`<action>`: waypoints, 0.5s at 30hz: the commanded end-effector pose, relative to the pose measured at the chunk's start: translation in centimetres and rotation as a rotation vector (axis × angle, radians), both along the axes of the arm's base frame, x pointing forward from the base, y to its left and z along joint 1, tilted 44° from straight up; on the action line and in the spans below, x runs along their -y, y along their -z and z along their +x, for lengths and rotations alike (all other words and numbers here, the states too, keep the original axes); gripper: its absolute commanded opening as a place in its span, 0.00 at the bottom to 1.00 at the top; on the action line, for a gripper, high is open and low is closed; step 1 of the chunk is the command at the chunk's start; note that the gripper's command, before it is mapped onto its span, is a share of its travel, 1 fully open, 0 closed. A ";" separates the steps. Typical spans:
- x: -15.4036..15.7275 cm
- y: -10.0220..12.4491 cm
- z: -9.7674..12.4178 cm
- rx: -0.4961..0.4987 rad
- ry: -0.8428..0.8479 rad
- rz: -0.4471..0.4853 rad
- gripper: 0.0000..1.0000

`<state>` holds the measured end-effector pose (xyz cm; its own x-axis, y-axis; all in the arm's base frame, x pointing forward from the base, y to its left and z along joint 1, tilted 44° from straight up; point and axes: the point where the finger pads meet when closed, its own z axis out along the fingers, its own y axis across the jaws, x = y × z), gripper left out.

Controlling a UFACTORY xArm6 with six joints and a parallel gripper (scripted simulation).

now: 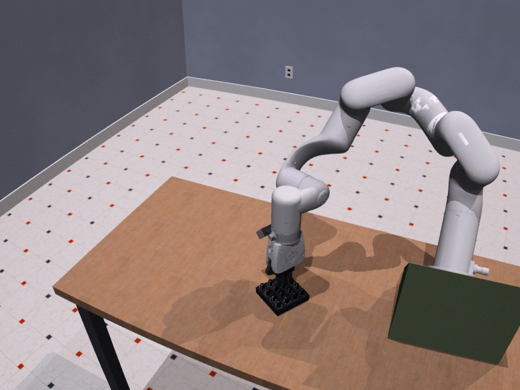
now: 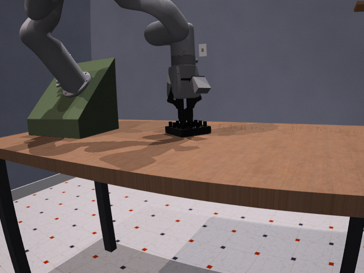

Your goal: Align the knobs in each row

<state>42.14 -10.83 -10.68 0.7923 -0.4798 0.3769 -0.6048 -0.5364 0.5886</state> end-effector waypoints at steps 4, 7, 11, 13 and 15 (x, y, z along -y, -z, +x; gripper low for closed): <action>0.1 0.1 0.1 0.003 -0.002 0.001 0.19; 0.2 0.2 0.1 0.003 -0.002 0.001 0.19; 0.4 0.4 0.1 0.003 -0.002 0.001 0.19; 0.5 0.5 0.1 0.003 -0.002 0.001 0.19; 0.5 0.6 0.1 0.003 -0.002 0.001 0.19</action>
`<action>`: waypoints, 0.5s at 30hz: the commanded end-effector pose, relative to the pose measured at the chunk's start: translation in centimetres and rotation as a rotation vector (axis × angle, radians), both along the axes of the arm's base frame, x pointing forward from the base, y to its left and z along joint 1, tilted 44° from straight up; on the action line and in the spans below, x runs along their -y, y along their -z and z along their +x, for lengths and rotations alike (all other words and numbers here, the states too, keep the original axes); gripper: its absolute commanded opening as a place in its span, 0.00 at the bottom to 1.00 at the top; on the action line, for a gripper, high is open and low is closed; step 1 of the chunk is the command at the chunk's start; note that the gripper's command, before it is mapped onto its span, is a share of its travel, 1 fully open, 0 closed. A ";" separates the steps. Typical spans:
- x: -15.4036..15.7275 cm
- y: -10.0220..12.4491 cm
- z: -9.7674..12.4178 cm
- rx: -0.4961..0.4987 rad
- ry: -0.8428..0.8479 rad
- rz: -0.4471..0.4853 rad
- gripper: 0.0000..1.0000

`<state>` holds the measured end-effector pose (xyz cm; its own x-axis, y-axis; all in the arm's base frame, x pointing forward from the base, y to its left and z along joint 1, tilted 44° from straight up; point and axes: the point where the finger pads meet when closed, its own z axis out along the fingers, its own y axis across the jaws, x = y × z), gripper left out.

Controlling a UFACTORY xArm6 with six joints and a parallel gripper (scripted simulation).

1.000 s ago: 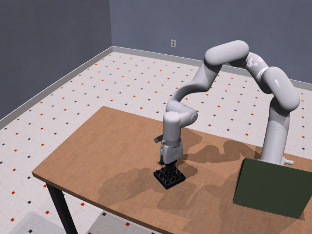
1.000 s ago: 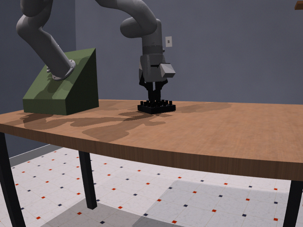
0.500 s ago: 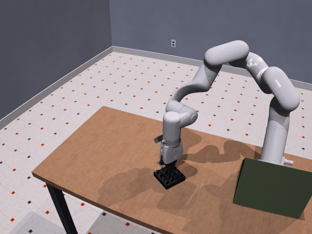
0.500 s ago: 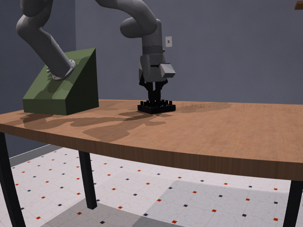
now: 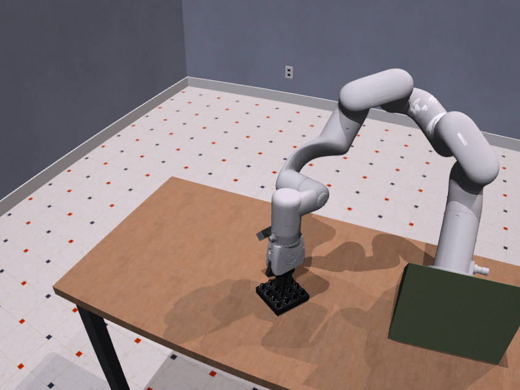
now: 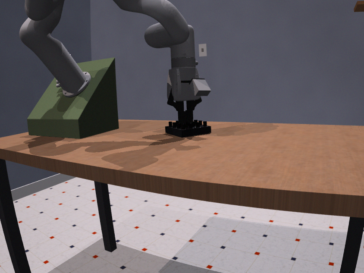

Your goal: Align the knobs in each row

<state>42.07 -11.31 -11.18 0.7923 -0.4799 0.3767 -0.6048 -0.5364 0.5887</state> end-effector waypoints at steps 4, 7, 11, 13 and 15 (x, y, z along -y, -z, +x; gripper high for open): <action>0.2 0.2 0.1 0.003 -0.002 0.001 0.19; 0.2 0.2 0.1 0.003 -0.002 0.001 0.19; 0.3 0.3 0.1 0.003 -0.002 0.001 0.19; 0.3 0.3 0.1 0.003 -0.002 0.001 0.19; 0.3 0.3 0.1 0.003 -0.002 0.001 0.19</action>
